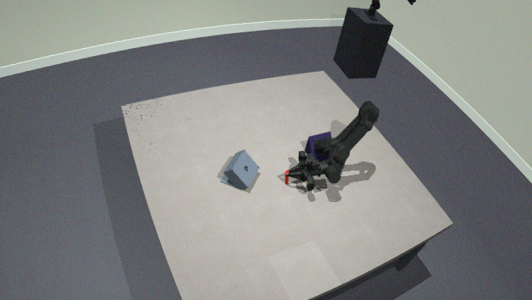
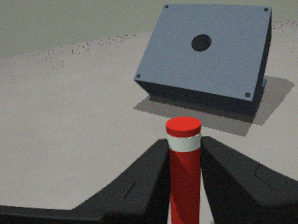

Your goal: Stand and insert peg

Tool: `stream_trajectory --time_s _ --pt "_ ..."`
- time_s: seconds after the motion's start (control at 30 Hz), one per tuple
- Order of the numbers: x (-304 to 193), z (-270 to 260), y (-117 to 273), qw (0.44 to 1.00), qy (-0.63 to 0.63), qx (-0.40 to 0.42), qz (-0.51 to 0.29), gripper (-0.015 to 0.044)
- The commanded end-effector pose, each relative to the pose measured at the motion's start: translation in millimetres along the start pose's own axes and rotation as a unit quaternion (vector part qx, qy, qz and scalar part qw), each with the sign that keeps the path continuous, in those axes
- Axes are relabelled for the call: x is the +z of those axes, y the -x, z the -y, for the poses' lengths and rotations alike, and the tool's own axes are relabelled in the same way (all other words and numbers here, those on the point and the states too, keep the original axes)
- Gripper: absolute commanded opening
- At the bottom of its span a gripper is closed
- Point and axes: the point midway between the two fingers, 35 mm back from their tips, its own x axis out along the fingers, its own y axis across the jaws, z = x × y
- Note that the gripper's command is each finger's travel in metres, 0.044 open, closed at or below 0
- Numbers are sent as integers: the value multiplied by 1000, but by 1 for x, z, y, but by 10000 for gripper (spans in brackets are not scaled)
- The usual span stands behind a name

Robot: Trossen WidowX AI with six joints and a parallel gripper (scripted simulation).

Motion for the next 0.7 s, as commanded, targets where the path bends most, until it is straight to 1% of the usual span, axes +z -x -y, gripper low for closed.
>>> stream_trajectory --time_s 0.0,0.67 --pt "-1 0 1 1000 0 0 0 49" --pt "-4 0 5 1000 -1 -2 13 49"
